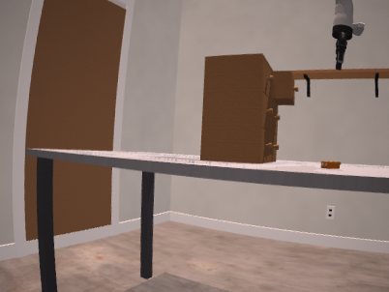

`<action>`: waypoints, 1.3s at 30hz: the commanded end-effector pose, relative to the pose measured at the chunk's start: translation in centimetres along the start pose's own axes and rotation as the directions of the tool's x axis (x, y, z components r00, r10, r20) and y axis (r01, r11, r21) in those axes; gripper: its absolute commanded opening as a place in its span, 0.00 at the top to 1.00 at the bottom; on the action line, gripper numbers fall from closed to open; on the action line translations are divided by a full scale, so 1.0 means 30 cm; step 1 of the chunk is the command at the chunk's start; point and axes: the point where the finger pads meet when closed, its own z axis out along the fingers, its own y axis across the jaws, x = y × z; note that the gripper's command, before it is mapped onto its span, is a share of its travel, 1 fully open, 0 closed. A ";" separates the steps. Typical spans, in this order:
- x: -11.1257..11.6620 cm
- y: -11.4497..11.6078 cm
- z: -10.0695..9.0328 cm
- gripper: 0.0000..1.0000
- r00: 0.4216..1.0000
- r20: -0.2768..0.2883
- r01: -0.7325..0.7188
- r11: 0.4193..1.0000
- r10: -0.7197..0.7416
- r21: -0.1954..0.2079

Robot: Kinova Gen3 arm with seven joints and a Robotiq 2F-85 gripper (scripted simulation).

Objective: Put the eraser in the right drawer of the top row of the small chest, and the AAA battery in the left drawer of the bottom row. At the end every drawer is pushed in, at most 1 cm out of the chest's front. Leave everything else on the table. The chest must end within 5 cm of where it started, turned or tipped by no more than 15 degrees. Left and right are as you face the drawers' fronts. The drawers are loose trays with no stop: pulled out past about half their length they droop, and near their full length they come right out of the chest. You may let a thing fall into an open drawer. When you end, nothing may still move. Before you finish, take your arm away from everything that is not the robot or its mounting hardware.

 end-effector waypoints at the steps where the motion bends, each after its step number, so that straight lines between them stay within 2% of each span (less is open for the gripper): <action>1: -0.001 -0.005 0.032 0.00 1.000 0.003 -0.018 1.000 0.018 -0.005; 15: -0.063 -0.007 0.140 0.00 0.997 0.079 -0.019 1.000 0.019 -0.004; 28: -0.088 -0.007 0.185 0.00 0.994 0.110 -0.019 1.000 0.019 -0.004; 39: -0.090 -0.012 0.194 0.00 0.993 0.114 -0.024 1.000 0.024 -0.003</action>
